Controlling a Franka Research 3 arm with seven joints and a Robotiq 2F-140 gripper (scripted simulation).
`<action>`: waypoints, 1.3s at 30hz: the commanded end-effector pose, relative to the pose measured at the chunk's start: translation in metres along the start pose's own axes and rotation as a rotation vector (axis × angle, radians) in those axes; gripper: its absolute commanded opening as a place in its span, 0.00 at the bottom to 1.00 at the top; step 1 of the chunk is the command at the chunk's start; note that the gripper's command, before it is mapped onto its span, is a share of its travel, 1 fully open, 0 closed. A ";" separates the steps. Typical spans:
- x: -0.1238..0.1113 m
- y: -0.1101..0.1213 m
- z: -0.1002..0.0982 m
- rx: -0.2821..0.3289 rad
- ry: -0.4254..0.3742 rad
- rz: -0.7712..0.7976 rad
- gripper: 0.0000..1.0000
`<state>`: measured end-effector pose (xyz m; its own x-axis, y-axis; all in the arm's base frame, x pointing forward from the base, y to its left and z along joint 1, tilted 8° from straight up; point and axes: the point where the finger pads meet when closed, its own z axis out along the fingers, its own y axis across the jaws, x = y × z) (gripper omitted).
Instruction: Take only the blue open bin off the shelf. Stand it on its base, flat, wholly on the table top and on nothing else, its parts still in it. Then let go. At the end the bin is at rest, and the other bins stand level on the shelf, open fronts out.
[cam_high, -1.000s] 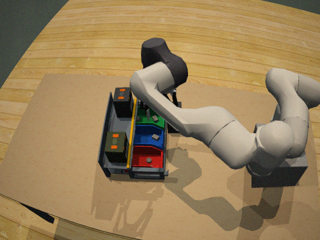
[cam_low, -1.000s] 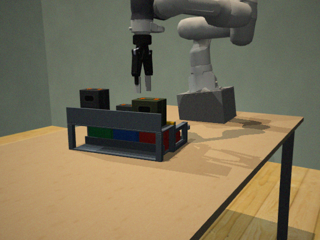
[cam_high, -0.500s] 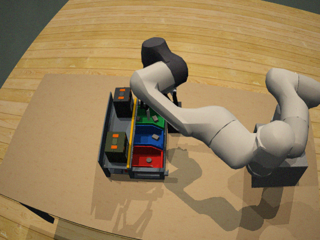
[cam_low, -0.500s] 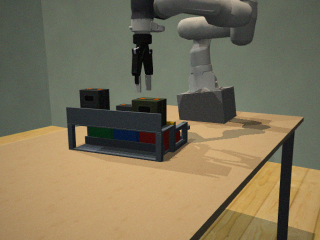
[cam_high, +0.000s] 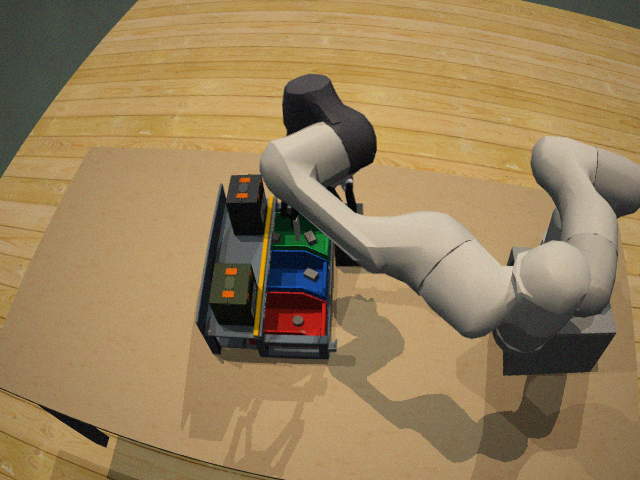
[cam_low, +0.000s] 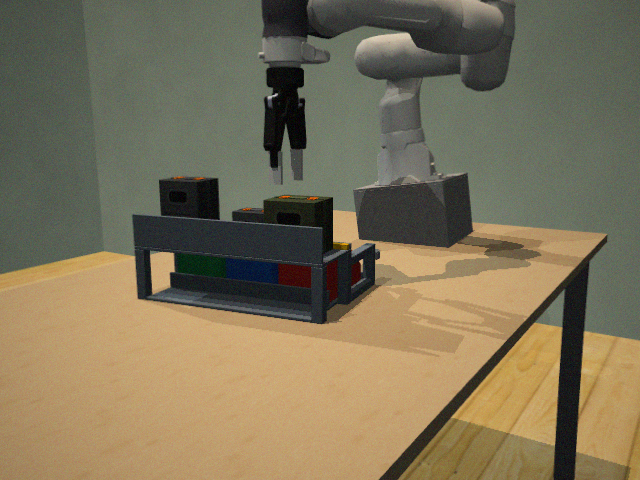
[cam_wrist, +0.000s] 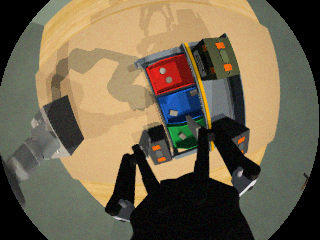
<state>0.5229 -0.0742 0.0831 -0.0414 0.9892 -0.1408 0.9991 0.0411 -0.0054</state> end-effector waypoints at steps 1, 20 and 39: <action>0.002 -0.001 -0.002 0.002 0.003 -0.006 0.57; 0.002 -0.002 -0.002 0.002 0.003 -0.006 0.57; 0.001 -0.001 0.054 0.002 0.003 -0.006 0.57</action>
<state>0.5170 -0.0795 0.0295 -0.0414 0.9903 -0.1329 0.9990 0.0386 -0.0230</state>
